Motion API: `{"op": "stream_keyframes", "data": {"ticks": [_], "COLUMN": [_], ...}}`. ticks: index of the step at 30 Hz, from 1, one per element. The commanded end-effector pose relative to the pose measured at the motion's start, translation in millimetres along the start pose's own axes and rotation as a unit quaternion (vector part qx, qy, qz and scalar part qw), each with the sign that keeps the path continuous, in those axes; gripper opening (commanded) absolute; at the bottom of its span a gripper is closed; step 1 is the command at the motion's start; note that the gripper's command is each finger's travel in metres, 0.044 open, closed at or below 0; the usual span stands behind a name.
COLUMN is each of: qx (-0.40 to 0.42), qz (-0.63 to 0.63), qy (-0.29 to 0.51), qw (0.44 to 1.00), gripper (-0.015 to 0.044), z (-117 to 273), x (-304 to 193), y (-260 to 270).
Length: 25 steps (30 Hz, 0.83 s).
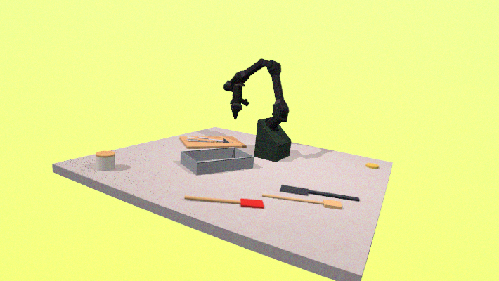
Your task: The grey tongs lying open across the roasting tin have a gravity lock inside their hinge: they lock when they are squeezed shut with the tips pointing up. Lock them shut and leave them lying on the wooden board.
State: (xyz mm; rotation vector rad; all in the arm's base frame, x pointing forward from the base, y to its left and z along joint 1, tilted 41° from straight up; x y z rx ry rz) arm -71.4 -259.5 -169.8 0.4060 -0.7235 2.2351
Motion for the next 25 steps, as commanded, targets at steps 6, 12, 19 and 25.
{"op": "stream_keyframes", "data": {"ticks": [6,12,19,25], "qx": [-0.008,-0.007,-0.007,-0.007], "qz": [0.007,0.005,0.005,0.005], "qy": [-0.010,-0.007,-0.007,-0.007], "qw": [1.000,1.000,1.000,1.000], "gripper": [0.0440,0.0440,0.0440,0.0440], "z": [11.0,51.1,51.1,51.1], "x": [12.2,7.3,7.3,7.3], "y": [-3.9,-6.2,-6.2,-6.2]}}
Point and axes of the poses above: the point midway between the two fingers, 35 mm back from their tips, its own z axis back along the fingers, its own y axis across the jaws, x = y × z, the point moved 1 cm from there along z, back along the fingers
